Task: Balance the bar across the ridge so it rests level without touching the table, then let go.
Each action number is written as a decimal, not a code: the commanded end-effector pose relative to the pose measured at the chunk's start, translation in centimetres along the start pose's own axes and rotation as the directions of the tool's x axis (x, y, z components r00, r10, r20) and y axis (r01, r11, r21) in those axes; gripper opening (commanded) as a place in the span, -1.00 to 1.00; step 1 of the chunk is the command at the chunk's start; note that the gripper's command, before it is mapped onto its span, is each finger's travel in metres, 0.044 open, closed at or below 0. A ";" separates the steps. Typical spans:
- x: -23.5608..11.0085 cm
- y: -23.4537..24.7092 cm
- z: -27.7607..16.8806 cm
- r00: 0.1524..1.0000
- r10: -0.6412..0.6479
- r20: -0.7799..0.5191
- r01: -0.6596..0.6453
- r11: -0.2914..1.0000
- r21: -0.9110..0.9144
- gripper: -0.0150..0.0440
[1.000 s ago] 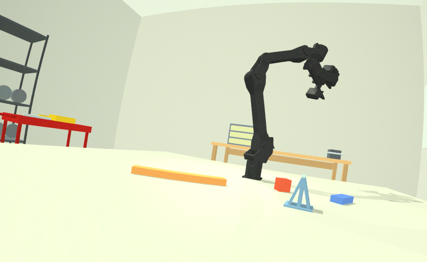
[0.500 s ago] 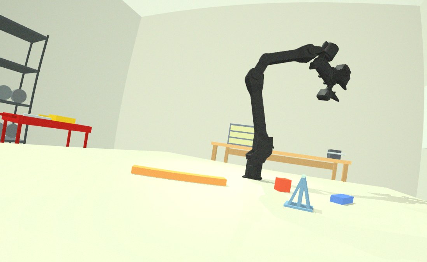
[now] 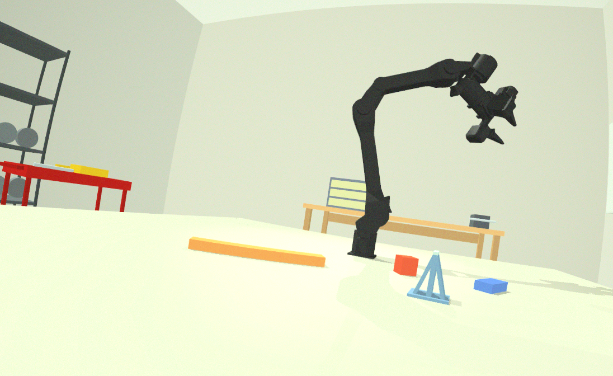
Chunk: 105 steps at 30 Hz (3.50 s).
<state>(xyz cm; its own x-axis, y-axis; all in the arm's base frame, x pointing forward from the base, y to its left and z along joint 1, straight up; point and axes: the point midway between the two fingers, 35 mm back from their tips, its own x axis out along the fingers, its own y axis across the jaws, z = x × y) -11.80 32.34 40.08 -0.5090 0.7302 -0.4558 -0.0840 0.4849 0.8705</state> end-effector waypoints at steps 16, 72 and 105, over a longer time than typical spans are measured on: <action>-1.8 -2.2 9.9 0.967 -0.058 0.249 0.041 0.996 0.076 0.58; -17.9 -20.1 30.6 0.609 -0.481 0.631 0.131 0.845 0.518 0.58; -30.6 -34.8 30.0 0.414 -0.755 0.508 0.067 0.582 0.811 0.58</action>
<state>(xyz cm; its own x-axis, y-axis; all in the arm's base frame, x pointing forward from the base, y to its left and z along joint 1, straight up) 32.27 8.94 18.72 0.2977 0.2082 -0.9317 0.5915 0.7258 0.3511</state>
